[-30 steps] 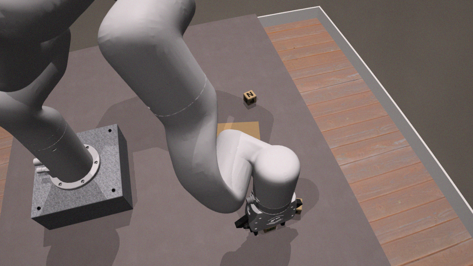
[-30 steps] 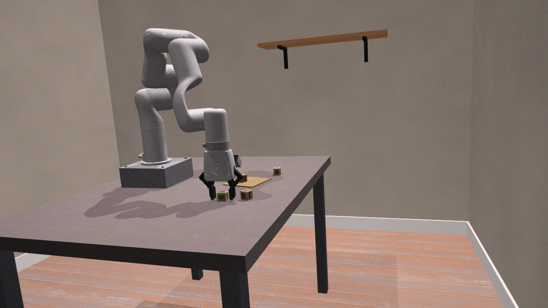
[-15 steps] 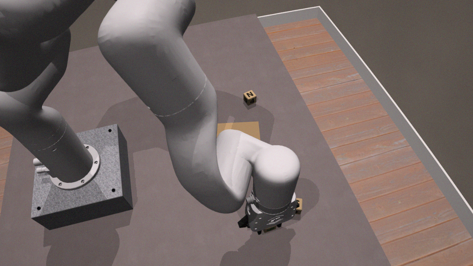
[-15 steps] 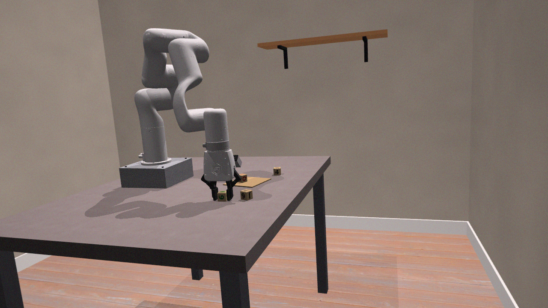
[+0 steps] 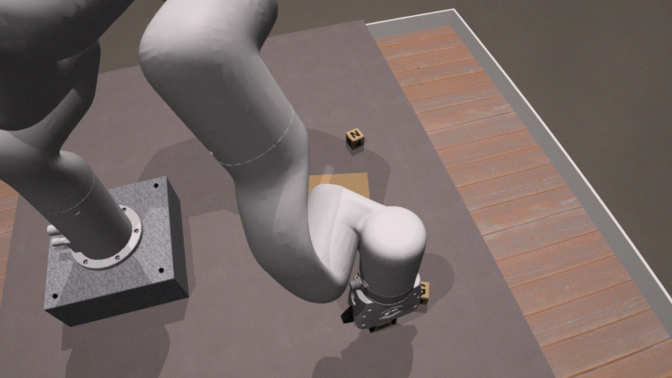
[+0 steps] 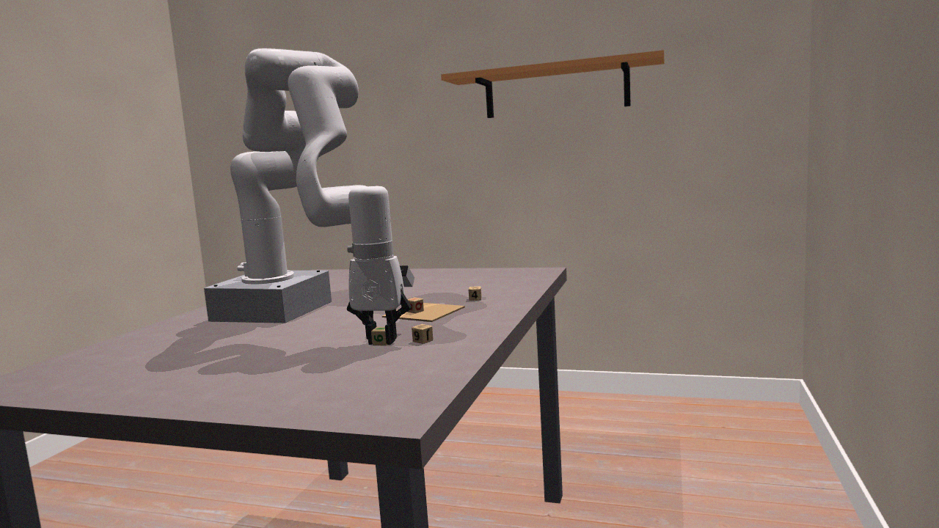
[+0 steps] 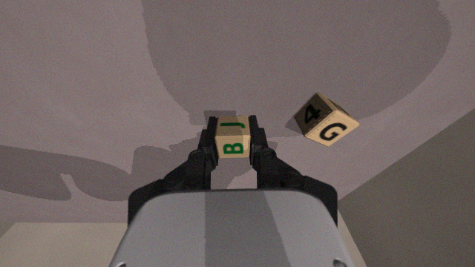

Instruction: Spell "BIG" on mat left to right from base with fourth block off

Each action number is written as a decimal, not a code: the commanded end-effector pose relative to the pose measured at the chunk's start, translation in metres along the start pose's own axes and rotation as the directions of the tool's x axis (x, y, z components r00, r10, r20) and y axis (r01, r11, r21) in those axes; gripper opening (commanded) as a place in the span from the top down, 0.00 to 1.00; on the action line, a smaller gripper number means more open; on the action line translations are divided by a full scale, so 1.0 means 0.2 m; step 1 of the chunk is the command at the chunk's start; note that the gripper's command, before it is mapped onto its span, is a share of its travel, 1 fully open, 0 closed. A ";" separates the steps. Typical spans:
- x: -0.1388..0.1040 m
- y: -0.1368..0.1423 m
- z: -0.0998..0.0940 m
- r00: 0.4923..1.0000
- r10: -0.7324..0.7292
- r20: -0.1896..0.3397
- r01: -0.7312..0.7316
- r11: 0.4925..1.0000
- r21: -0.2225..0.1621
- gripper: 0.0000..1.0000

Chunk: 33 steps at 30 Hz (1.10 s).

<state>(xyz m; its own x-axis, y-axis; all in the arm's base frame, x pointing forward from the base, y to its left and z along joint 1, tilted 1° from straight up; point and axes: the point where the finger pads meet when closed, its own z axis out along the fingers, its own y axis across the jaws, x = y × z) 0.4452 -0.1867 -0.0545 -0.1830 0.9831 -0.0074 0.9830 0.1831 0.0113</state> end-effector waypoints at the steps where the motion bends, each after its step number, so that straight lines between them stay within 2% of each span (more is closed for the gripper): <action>1: 0.00 0.01 -0.01 1.000 0.000 0.002 0.000 1.000 -0.003 0.73; 27: 0.00 0.01 -0.01 1.000 0.000 0.002 0.000 1.000 -0.003 0.73; 30: 0.00 0.01 -0.04 1.000 0.000 0.002 0.000 1.000 -0.003 0.73; 33: 0.00 0.01 -0.10 1.000 0.000 0.002 0.000 1.000 -0.003 0.73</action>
<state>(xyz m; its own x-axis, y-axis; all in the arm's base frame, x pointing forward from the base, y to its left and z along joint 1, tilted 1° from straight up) 0.4443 -0.1865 -0.0476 -0.1830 0.9831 -0.0061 0.9831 0.1830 0.0093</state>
